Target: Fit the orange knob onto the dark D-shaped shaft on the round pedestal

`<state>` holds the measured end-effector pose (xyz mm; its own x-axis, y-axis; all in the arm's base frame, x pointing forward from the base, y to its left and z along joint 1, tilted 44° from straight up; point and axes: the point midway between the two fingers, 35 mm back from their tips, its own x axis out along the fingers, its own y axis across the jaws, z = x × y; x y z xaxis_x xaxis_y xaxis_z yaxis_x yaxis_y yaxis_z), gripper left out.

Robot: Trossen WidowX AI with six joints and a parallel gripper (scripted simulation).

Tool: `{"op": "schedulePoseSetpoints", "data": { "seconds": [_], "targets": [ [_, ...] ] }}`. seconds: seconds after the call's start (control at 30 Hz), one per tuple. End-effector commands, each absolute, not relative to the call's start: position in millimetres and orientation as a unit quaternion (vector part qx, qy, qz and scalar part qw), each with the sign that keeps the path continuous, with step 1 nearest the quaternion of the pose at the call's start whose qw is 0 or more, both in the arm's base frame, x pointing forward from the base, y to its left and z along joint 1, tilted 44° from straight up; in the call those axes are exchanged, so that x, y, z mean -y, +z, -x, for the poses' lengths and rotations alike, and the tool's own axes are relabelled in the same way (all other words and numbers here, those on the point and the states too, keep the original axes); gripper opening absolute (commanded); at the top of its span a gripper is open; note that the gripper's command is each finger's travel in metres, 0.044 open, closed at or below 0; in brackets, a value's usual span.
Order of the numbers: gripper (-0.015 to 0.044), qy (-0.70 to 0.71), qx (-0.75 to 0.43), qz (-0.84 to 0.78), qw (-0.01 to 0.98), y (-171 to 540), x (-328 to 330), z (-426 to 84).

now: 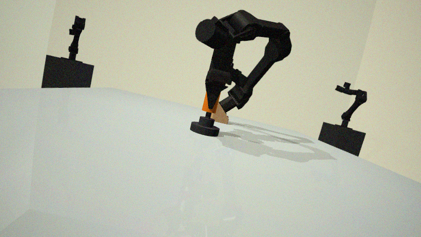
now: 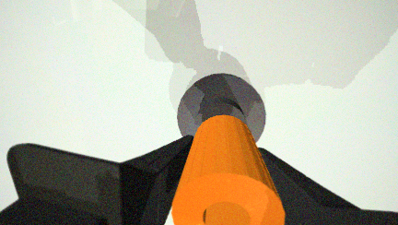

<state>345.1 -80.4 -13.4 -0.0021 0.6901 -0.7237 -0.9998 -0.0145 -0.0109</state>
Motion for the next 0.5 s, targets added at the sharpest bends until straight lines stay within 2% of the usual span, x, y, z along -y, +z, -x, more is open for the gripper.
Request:
{"op": "schedulePoseSetpoints", "data": {
  "seconds": [0.0, 0.47],
  "targets": [
    [0.0, 0.654, -0.27, 0.286, 0.646, -13.9, 79.5, -343.7],
    [0.0, 0.654, -0.27, 0.286, 0.646, -14.8, 77.6, -342.8]
  ]
}}
